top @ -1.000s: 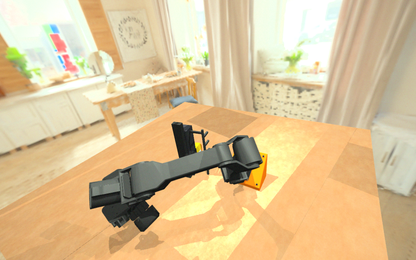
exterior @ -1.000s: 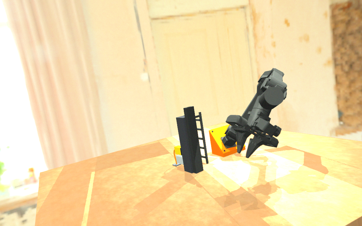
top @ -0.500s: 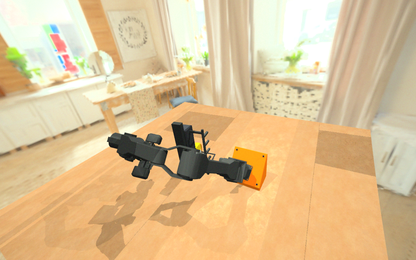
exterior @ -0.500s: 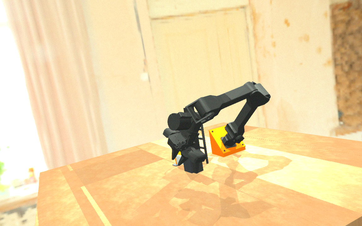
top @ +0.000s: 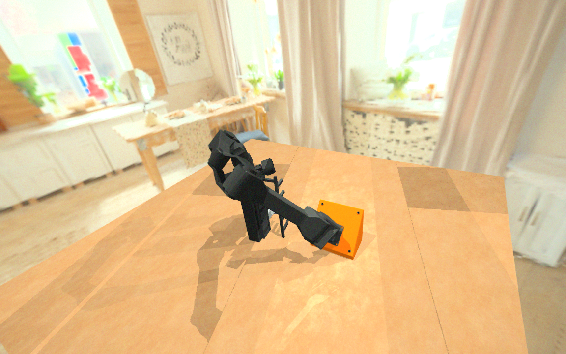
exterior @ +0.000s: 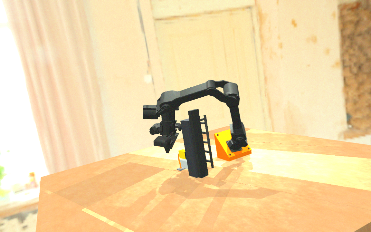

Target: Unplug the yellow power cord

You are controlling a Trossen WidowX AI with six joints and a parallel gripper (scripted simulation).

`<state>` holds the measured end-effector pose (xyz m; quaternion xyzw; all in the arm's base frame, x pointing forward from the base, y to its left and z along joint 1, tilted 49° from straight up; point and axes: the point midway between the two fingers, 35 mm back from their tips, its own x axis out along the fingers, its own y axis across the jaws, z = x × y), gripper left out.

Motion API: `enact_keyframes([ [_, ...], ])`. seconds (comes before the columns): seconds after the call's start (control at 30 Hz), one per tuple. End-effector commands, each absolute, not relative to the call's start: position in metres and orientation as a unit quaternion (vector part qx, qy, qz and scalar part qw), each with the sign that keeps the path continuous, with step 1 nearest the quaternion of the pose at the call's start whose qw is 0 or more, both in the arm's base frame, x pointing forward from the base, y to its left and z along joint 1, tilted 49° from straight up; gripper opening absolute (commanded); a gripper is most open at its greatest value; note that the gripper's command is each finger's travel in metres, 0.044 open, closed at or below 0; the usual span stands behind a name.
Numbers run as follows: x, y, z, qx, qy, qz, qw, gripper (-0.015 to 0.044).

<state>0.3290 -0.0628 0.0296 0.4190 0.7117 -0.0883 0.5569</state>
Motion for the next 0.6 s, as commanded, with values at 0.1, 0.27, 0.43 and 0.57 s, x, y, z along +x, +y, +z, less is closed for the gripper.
enact_keyframes([
  [0.1, 0.283, -0.086, -0.004, 0.593, 0.706, -0.18, 0.342, 0.016],
  [0.27, 0.279, -0.088, -0.006, 0.61, 0.702, -0.189, 0.317, 0.016],
  [0.43, 0.278, -0.088, -0.006, 0.61, 0.702, -0.189, 0.317, 0.016],
  [0.57, 0.277, -0.085, -0.002, 0.61, 0.702, -0.189, 0.317, 0.016],
])
